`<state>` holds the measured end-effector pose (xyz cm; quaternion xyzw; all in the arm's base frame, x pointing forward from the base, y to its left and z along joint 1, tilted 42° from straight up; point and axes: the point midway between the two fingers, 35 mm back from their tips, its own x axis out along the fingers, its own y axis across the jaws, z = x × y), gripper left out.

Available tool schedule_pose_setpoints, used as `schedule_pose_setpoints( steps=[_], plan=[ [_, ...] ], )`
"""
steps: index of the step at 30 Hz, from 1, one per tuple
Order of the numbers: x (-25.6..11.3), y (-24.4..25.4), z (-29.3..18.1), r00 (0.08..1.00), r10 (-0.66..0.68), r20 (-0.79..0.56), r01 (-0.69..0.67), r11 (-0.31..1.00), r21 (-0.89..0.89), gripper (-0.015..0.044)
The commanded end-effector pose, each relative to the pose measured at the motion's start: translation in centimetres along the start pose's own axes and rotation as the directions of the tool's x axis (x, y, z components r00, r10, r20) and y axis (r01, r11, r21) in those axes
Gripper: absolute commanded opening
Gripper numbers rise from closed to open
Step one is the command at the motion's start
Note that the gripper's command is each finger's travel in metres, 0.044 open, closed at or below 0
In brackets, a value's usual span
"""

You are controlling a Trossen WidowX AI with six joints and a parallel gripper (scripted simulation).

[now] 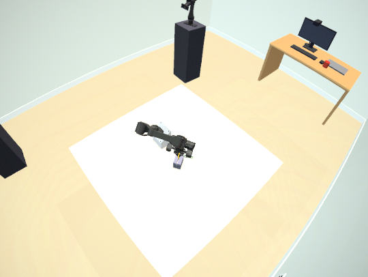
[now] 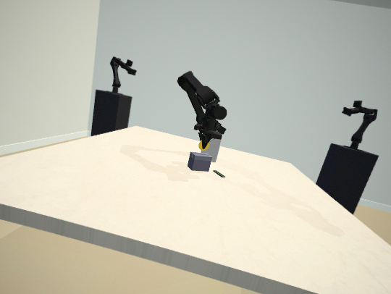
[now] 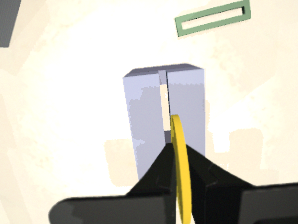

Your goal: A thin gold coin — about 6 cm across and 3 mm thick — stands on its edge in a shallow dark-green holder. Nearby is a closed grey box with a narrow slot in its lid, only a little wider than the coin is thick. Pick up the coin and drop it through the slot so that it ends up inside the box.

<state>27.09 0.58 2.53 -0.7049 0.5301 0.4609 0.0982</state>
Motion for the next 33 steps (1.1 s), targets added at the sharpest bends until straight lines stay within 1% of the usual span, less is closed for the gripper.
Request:
schedule_pose_setpoints(
  steps=[1,33],
  plan=[
    [-0.02,-0.12,0.14,1.000,0.000,0.000,0.000,1.000,-0.002,0.0000],
    [0.21,0.24,-0.11,1.000,0.001,0.001,-0.001,1.000,-0.011,0.0000]
  ],
)
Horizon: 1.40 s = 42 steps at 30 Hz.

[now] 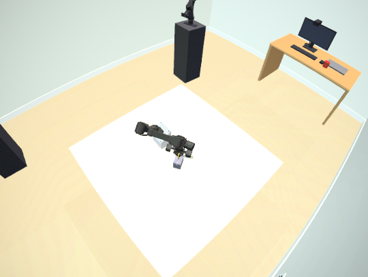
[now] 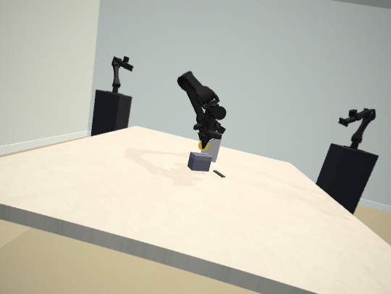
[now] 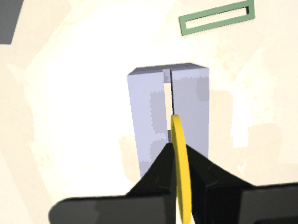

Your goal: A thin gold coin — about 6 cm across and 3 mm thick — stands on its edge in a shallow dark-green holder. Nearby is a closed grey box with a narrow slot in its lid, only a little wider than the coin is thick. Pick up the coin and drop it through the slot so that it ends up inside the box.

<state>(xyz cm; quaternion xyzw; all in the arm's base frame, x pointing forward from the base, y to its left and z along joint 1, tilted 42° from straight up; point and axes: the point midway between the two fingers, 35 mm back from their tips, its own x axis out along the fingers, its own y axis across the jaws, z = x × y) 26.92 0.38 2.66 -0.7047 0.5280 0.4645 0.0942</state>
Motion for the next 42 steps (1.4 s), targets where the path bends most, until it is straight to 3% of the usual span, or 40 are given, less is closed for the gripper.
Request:
schedule_pose_setpoints(
  steps=[1,28,34,42],
  plan=[
    [0.3,0.0,0.0,1.000,0.000,-0.001,0.000,1.000,0.001,0.0000],
    [1.9,0.0,-0.1,1.000,0.000,-0.002,0.000,1.000,-0.006,0.0000],
    [1.7,0.0,-0.1,1.000,-0.001,0.002,0.001,1.000,0.001,0.0158],
    [1.7,0.0,-0.1,1.000,-0.001,0.002,0.001,1.000,0.001,0.0161]
  ],
)
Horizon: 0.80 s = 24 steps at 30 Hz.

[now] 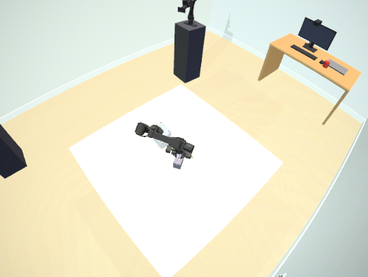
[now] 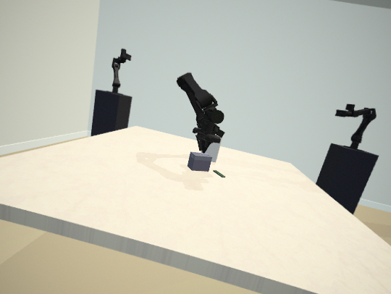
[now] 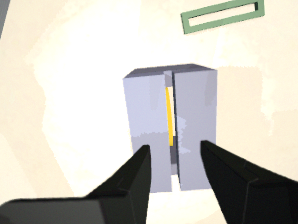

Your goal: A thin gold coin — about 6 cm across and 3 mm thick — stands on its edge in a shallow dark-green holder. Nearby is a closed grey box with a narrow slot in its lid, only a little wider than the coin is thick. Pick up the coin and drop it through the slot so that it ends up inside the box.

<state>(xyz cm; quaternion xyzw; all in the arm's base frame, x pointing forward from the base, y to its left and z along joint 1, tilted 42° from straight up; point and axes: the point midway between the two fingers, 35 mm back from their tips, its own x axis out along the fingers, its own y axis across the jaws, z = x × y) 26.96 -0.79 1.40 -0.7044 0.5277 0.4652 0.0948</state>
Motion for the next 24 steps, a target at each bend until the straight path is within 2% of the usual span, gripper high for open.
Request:
schedule_pose_setpoints(
  steps=[1,9,12,14,24],
  plan=[
    [0.0,0.0,0.0,1.000,0.000,0.000,0.000,1.000,0.001,0.0161],
    [-2.0,0.0,0.0,1.000,0.000,0.001,0.000,1.000,-0.001,0.0371],
    [-4.9,0.2,0.1,1.000,0.006,-0.001,-0.006,1.000,-0.006,0.0440],
    [-5.8,0.4,0.1,1.000,0.008,-0.002,-0.008,1.000,-0.008,0.0440],
    [-5.8,0.4,0.1,1.000,0.008,-0.002,-0.008,1.000,-0.008,0.0440]
  ],
)
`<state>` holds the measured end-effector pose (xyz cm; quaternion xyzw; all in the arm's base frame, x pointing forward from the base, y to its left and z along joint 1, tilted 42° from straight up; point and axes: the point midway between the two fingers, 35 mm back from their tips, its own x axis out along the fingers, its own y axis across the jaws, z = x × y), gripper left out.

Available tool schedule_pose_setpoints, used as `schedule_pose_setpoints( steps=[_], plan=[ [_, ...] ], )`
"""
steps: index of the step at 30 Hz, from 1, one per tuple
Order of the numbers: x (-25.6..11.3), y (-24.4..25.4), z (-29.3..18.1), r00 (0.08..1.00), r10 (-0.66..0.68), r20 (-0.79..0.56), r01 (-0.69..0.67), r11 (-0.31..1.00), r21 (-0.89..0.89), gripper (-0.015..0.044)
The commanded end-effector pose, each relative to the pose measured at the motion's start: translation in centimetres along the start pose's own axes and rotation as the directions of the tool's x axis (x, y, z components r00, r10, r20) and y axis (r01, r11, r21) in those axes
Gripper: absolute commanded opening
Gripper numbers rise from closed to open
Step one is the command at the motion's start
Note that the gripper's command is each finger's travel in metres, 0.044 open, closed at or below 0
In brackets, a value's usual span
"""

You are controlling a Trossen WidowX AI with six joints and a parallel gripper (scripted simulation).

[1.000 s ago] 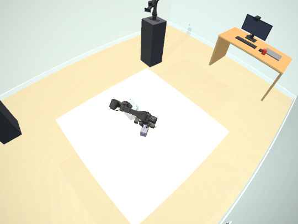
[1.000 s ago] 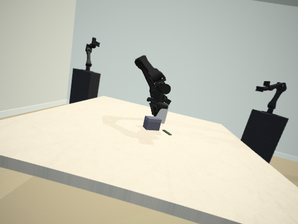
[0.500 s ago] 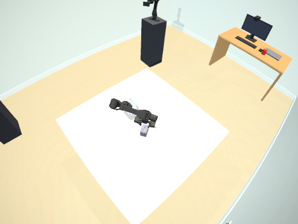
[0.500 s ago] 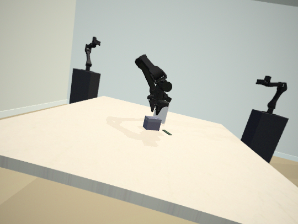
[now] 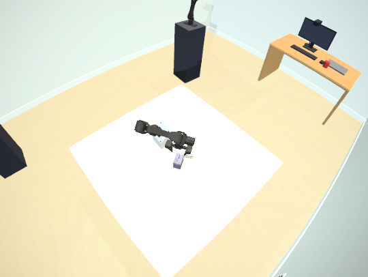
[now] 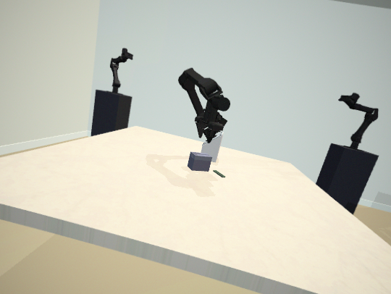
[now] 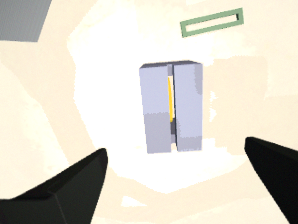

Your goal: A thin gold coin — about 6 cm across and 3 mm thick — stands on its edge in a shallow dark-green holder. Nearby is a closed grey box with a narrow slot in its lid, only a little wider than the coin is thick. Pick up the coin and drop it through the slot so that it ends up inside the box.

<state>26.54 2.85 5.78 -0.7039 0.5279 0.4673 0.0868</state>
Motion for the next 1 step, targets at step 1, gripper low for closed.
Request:
schedule_pose_setpoints(
  steps=[1],
  plan=[
    [-0.09,0.00,0.03,1.000,0.000,0.003,0.000,1.000,0.005,0.0440]
  ],
)
